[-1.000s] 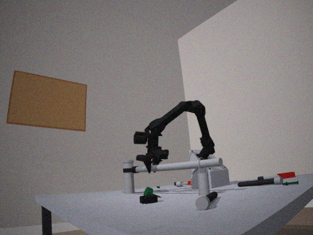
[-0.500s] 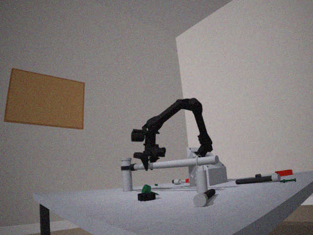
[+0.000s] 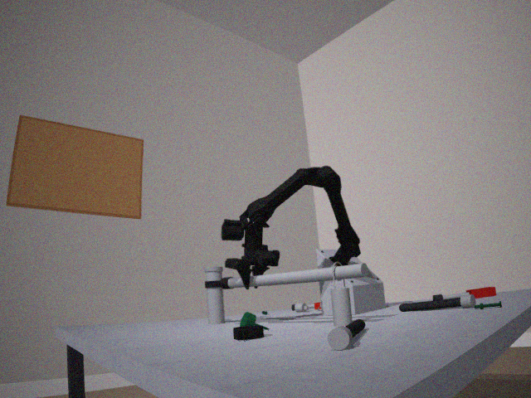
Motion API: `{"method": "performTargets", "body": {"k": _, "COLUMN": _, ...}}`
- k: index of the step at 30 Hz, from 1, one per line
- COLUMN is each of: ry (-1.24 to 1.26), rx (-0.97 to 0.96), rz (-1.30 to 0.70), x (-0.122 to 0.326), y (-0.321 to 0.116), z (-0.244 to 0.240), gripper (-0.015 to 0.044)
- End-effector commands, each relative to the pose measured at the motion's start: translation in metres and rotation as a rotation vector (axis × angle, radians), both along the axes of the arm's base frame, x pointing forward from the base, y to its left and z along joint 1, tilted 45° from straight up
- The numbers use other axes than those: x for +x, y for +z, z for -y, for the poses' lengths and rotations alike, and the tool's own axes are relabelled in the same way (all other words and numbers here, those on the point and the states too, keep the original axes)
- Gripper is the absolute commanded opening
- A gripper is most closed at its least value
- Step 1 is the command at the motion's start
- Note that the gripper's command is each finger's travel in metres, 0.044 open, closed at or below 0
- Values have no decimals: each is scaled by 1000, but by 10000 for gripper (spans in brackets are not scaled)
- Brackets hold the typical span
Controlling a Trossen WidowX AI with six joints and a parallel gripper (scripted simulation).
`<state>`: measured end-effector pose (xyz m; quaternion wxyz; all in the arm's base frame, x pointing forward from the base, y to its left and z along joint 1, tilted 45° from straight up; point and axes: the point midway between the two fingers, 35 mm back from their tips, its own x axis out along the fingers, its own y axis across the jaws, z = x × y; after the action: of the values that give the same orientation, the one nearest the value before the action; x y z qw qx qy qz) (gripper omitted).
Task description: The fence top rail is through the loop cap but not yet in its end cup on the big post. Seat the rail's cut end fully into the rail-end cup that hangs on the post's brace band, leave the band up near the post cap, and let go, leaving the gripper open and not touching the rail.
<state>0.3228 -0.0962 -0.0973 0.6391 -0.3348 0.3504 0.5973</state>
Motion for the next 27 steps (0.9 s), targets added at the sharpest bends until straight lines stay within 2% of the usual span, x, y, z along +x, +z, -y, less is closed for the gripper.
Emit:
{"method": "performTargets", "body": {"k": 1, "ry": -2, "rx": -19, "rz": 4, "x": -1, "y": -2, "z": 9, "gripper": 0}}
{"method": "performTargets", "body": {"k": 17, "ry": 0, "rx": 1, "rz": -2, "x": -1, "y": -4, "z": 3, "gripper": 0}}
{"method": "performTargets", "body": {"k": 27, "ry": 0, "rx": 1, "rz": -2, "x": -1, "y": -3, "z": 3, "gripper": 263}}
